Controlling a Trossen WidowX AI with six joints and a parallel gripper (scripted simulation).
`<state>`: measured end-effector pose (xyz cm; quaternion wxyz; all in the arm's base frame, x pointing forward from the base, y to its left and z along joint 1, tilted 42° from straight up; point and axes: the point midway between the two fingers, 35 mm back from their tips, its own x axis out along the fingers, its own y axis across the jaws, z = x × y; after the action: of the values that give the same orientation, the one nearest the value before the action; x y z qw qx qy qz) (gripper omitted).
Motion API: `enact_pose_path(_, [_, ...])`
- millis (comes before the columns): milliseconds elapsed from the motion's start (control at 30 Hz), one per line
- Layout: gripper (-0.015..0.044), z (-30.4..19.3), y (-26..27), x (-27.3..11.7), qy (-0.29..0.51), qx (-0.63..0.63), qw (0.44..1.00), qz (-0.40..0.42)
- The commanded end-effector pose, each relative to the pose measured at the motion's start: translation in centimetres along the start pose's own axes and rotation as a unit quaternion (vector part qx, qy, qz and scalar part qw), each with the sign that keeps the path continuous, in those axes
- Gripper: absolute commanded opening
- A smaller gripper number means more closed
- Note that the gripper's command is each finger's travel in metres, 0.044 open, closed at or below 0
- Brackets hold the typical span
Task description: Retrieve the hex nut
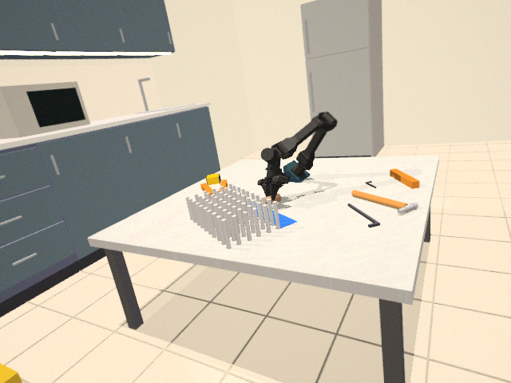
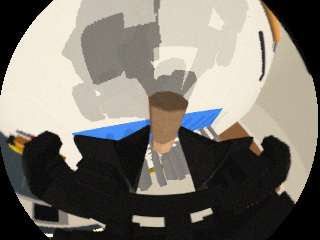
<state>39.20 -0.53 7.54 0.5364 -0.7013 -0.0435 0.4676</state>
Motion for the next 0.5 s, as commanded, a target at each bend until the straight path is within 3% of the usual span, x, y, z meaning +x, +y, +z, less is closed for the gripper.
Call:
enact_pose_path(0, [0.0000, 0.0, 0.0, 0.2, 0.001, -0.002, 1.000, -0.001])
enact_pose_path(467, [0.0000, 0.5, 0.5, 1.3, 0.002, 0.000, 1.000, 0.000])
